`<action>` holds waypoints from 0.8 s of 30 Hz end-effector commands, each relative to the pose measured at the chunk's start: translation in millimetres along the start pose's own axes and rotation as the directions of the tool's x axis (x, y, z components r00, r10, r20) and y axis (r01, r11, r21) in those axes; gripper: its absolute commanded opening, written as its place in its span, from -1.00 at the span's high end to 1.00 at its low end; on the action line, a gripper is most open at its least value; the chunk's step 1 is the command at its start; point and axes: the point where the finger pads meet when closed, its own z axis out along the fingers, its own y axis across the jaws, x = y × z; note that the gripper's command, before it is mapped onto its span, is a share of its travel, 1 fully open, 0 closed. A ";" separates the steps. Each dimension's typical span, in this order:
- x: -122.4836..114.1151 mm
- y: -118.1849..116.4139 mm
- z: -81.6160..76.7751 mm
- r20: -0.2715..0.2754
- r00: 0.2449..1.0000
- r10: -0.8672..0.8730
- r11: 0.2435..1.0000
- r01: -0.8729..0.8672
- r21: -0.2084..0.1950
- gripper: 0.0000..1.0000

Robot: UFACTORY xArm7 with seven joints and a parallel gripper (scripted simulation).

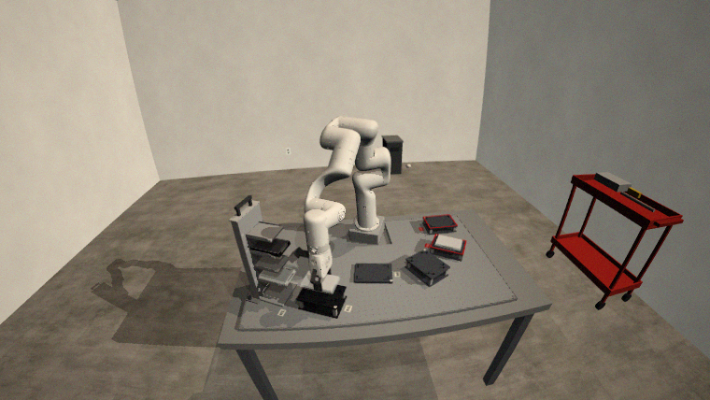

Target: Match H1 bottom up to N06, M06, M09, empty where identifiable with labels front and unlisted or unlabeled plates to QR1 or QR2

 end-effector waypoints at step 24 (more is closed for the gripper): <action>0.1 -1.5 -13.0 0.000 1.000 0.000 1.000 0.000 0.004 1.00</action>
